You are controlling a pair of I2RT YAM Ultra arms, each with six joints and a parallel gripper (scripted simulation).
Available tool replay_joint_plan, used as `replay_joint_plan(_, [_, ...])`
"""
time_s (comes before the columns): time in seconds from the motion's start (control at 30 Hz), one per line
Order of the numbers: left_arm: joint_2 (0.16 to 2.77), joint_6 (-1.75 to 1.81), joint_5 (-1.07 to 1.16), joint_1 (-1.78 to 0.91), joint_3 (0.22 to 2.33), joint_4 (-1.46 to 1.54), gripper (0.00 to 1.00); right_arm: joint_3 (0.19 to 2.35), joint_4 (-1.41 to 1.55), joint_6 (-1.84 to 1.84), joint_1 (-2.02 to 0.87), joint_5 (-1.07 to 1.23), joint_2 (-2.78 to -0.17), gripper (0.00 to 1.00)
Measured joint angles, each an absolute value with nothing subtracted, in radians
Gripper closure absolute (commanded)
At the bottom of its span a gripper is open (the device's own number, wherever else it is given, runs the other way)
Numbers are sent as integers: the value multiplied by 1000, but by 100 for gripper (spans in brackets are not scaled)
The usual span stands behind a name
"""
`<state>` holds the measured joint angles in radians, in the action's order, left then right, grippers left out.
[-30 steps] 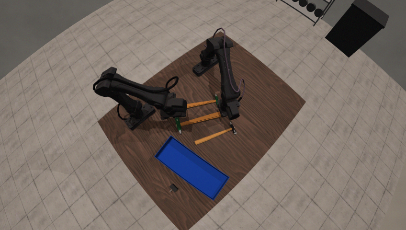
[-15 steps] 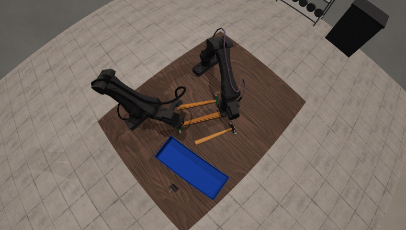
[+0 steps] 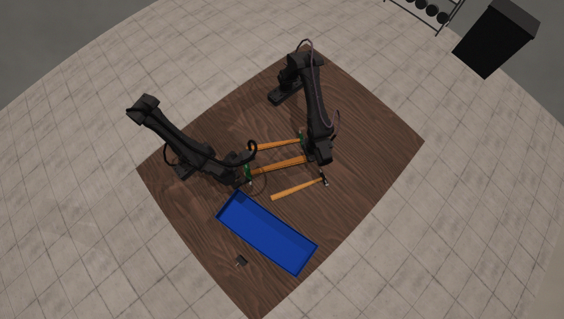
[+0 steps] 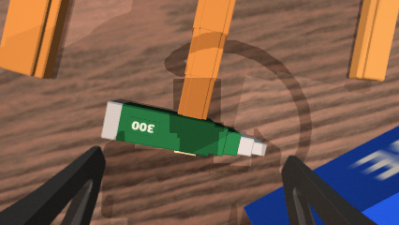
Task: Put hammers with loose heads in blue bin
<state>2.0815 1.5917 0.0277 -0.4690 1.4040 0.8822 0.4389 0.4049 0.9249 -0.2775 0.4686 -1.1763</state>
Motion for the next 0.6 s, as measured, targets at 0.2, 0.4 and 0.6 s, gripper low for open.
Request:
replay_joint_plan(0.2, [2082, 1592, 28, -469, 1404, 882, 73, 358, 336, 789, -231, 515, -1140, 0])
replay_joint_plan(0.4, [2082, 1592, 28, -469, 1404, 882, 73, 312, 310, 731, -218, 520, -1114, 0])
replay_joint_plan(0.6, [2082, 1592, 28, -469, 1404, 882, 73, 311, 297, 714, -218, 520, -1111, 0])
